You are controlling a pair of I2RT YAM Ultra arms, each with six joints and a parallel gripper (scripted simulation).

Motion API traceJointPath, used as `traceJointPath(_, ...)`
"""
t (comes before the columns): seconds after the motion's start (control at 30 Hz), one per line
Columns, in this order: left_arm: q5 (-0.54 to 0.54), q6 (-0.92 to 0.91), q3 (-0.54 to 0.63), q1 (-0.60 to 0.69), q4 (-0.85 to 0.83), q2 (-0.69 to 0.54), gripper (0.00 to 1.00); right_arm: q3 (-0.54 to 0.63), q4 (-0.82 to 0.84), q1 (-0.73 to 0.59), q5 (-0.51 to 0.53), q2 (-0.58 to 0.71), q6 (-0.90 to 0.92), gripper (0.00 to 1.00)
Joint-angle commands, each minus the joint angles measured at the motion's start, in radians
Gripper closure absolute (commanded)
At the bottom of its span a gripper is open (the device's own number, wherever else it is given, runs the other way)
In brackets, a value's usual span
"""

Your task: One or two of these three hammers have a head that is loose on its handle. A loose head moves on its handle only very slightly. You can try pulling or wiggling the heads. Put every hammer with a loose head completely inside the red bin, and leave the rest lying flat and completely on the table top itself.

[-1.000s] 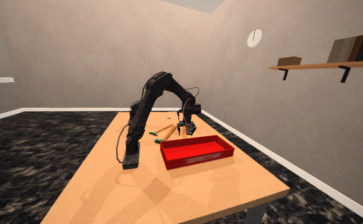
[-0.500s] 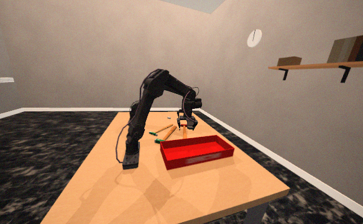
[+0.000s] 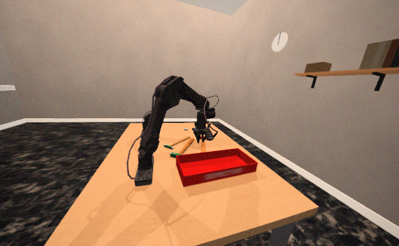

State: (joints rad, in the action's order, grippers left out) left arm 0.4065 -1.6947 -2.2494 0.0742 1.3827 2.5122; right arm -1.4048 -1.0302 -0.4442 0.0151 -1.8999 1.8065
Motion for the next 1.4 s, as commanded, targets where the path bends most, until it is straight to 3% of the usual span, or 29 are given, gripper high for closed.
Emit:
traceJointPath(0.0,0.016,-0.010,-0.020,-0.003,0.019,-0.001,0.00,0.042,0.050,-0.031,0.031,0.042,-0.158,0.64)
traceJointPath(0.77,0.016,-0.010,-0.020,-0.003,0.019,-0.001,0.00,0.314,0.273,-0.335,0.078,0.198,-0.893,0.64)
traceJointPath(1.0,-0.019,0.062,0.005,0.019,-0.015,-0.043,0.00,0.395,0.344,-0.434,0.092,0.239,-1.126,0.64)
traceJointPath(1.07,-0.019,0.062,0.005,0.019,-0.015,-0.043,0.00,0.395,0.344,-0.434,0.092,0.239,-1.126,0.64)
traceJointPath(1.37,-0.138,0.409,0.150,0.152,-0.107,-0.297,0.00,0.501,0.433,-0.556,0.086,0.290,-1.399,0.64)
